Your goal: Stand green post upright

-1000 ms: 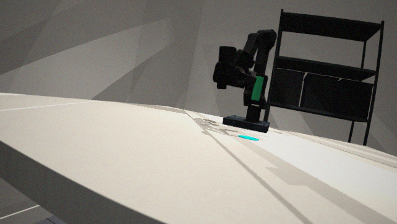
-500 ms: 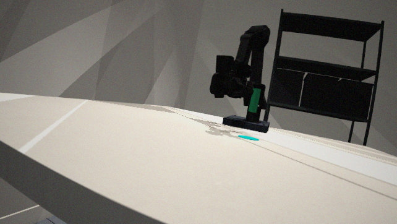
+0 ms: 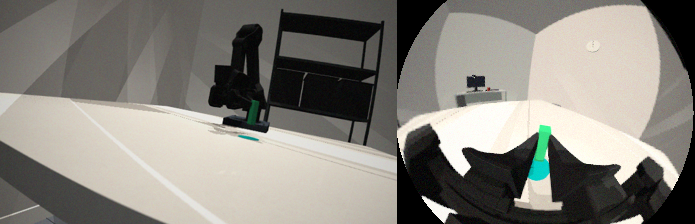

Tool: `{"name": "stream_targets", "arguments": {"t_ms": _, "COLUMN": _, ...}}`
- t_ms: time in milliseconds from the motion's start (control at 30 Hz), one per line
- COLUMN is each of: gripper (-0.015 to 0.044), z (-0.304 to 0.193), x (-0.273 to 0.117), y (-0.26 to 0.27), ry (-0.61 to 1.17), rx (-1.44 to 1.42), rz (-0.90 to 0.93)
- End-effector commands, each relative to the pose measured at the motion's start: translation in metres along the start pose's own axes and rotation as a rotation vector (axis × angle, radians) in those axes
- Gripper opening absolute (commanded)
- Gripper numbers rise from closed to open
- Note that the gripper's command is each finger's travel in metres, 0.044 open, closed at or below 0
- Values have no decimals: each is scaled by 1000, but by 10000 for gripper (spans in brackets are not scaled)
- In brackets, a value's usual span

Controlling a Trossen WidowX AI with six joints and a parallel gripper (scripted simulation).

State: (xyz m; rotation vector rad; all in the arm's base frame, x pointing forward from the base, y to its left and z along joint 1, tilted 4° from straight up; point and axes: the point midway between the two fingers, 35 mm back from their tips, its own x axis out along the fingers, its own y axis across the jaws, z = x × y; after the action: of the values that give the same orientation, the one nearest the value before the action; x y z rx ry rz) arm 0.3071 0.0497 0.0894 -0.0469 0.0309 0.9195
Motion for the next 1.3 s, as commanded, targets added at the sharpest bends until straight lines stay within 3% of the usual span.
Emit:
{"name": "stream_targets", "arguments": {"t_ms": 0, "gripper": 23, "z": -11, "x": 0, "y": 2, "ry": 5, "rx": 19, "rz": -2}}
{"name": "stream_targets", "arguments": {"t_ms": 767, "gripper": 23, "z": -36, "x": 3, "y": 0, "ry": 24, "rx": 24, "rz": 4}}
{"name": "stream_targets", "arguments": {"t_ms": 1267, "gripper": 400, "z": -36, "x": 3, "y": 0, "ry": 24, "rx": 24, "rz": 4}}
